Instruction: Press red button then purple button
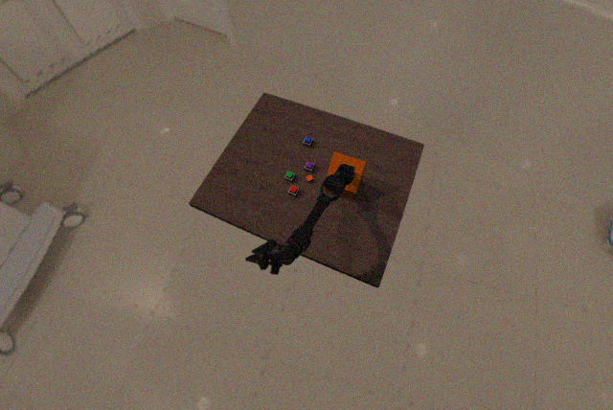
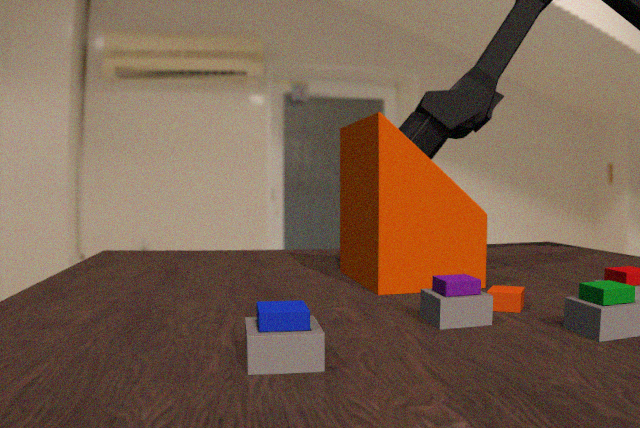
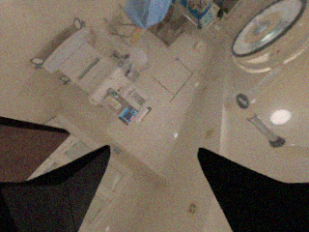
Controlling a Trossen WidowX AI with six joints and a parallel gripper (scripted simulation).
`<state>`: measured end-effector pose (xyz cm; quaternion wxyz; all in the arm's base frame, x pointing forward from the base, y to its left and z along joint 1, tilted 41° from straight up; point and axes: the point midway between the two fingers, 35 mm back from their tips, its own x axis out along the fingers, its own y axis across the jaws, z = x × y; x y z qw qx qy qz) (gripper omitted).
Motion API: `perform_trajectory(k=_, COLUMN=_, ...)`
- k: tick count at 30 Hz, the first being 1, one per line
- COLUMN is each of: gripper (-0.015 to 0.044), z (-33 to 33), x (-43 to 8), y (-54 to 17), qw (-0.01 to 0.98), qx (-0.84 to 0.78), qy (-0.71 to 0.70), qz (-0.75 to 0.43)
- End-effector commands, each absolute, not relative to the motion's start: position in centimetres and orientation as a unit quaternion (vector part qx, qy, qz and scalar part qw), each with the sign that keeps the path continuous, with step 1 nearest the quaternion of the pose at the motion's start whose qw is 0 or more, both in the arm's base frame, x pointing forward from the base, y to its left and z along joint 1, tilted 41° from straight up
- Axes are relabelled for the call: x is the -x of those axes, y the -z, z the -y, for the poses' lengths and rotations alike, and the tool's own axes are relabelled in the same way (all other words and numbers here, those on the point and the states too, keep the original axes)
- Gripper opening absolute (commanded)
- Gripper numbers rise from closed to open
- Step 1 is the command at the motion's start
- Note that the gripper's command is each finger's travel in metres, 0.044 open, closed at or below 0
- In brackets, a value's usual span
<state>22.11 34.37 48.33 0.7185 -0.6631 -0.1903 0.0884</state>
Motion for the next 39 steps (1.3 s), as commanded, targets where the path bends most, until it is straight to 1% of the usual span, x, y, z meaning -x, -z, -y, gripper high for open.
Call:
perform_trajectory(k=1, gripper=0.0400, z=-34.3, x=-22.2, y=-48.2, qw=0.719, qx=0.663, qy=-0.089, qz=0.189)
perform_trajectory(k=6, gripper=0.0400, z=-33.7, x=-25.0, y=-45.7, qw=0.724, qx=0.659, qy=-0.113, qz=0.168)
perform_trajectory(k=9, gripper=0.0400, z=-33.2, x=-28.1, y=-41.8, qw=0.730, qx=0.650, qy=-0.162, qz=0.136)
perform_trajectory(k=15, gripper=0.0400, z=-30.1, x=-32.8, y=-33.5, qw=0.754, qx=0.602, qy=-0.261, qz=0.027)
perform_trajectory(k=21, gripper=0.0400, z=-25.1, x=-35.0, y=-25.4, qw=0.786, qx=0.503, qy=-0.335, qz=-0.128)
perform_trajectory(k=26, gripper=0.0400, z=-20.0, x=-34.6, y=-19.2, qw=0.807, qx=0.367, qy=-0.366, qz=-0.285)
perform_trajectory(k=31, gripper=0.0400, z=-14.8, x=-31.9, y=-14.0, qw=0.801, qx=0.161, qy=-0.351, qz=-0.457)
perform_trajectory(k=36, gripper=0.0400, z=-10.9, x=-27.8, y=-11.2, qw=0.743, qx=-0.090, qy=-0.287, qz=-0.598)
perform_trajectory(k=39, gripper=0.0400, z=-9.6, x=-25.9, y=-10.7, qw=0.693, qx=-0.217, qy=-0.241, qz=-0.644)
